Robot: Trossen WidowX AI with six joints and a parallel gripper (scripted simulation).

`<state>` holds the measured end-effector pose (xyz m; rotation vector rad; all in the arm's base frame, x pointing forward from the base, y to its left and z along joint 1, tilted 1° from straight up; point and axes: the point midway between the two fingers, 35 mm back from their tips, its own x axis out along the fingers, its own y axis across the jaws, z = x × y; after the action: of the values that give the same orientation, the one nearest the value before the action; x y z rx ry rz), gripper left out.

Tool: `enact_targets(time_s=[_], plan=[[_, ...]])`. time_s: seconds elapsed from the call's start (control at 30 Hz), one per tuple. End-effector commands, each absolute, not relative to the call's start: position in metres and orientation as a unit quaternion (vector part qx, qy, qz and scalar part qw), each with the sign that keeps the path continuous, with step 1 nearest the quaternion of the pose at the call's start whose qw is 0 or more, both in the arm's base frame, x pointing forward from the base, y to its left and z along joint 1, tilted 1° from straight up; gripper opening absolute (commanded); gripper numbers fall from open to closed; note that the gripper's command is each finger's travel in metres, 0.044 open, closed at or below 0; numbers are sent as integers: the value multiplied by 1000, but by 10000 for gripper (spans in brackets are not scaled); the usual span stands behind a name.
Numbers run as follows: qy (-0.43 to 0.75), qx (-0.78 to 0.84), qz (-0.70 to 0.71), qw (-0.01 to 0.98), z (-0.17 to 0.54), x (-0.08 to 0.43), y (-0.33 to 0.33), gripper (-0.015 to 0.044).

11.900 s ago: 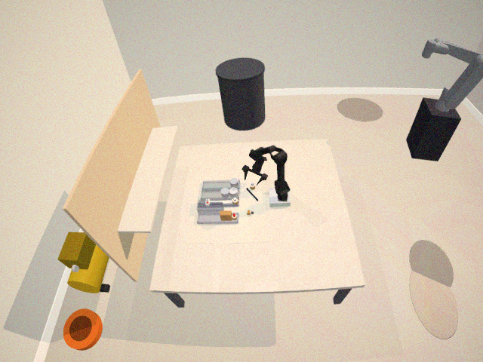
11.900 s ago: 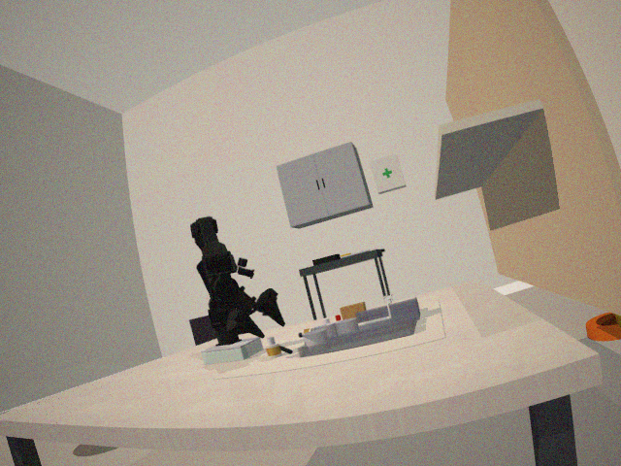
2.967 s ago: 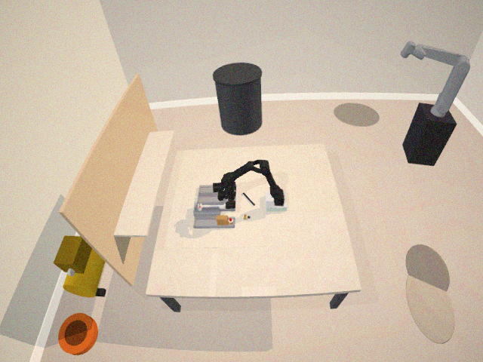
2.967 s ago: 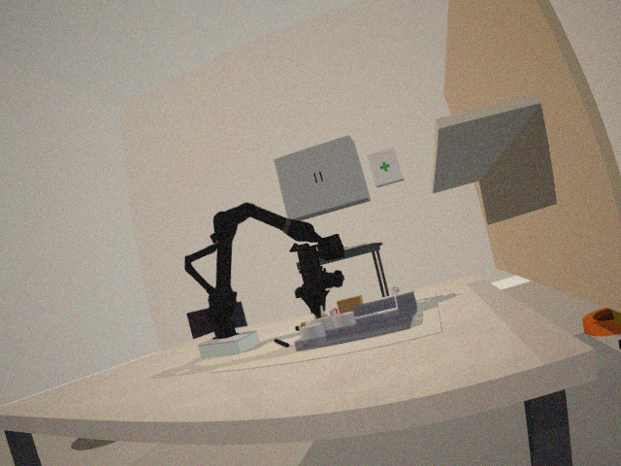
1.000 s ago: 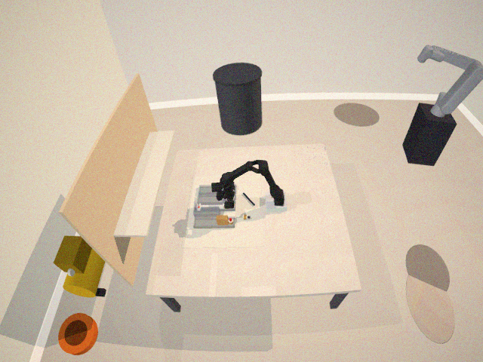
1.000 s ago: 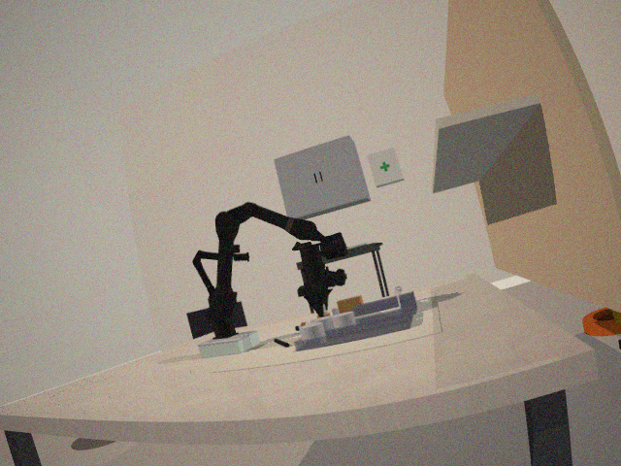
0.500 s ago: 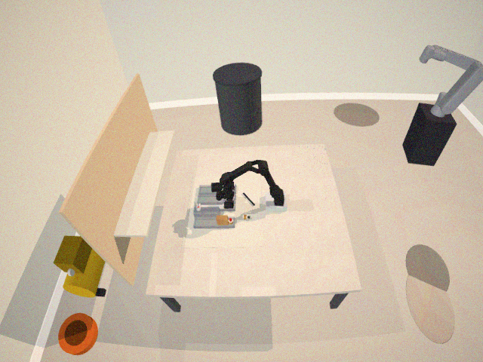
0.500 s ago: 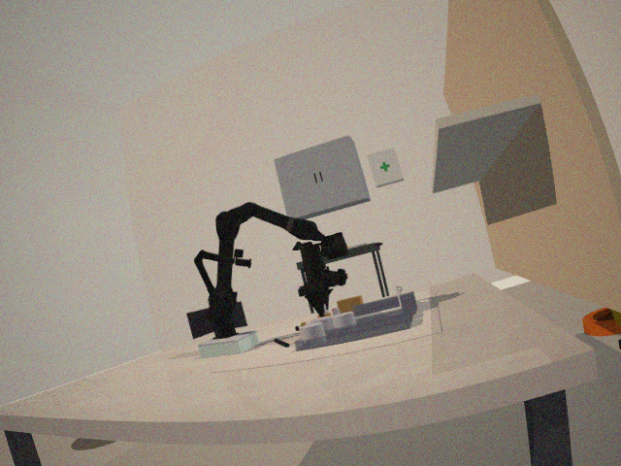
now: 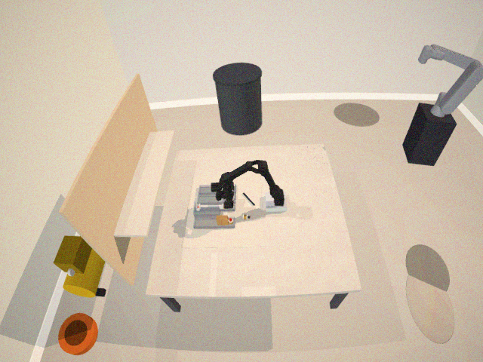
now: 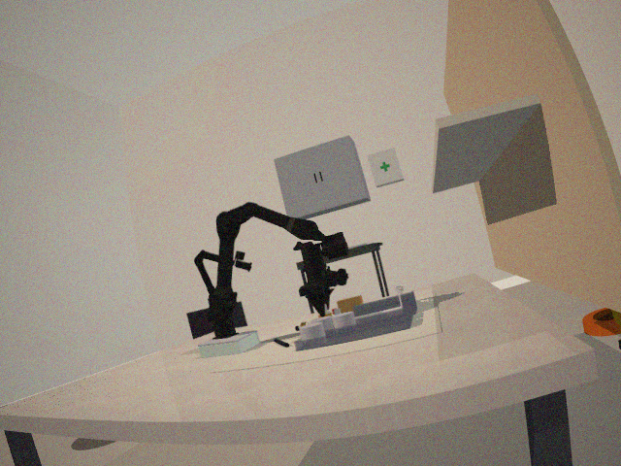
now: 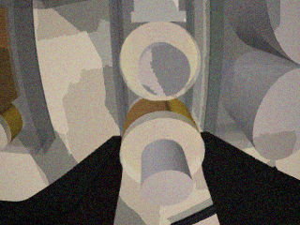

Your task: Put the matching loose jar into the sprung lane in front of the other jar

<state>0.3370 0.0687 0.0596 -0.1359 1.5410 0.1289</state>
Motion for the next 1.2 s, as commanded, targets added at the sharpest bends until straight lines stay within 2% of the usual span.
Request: enact_targets(time_s=[0.0, 1.17], plan=[[686, -62, 59, 723, 62, 344, 69, 0], [686, -62, 59, 723, 51, 344, 69, 0]])
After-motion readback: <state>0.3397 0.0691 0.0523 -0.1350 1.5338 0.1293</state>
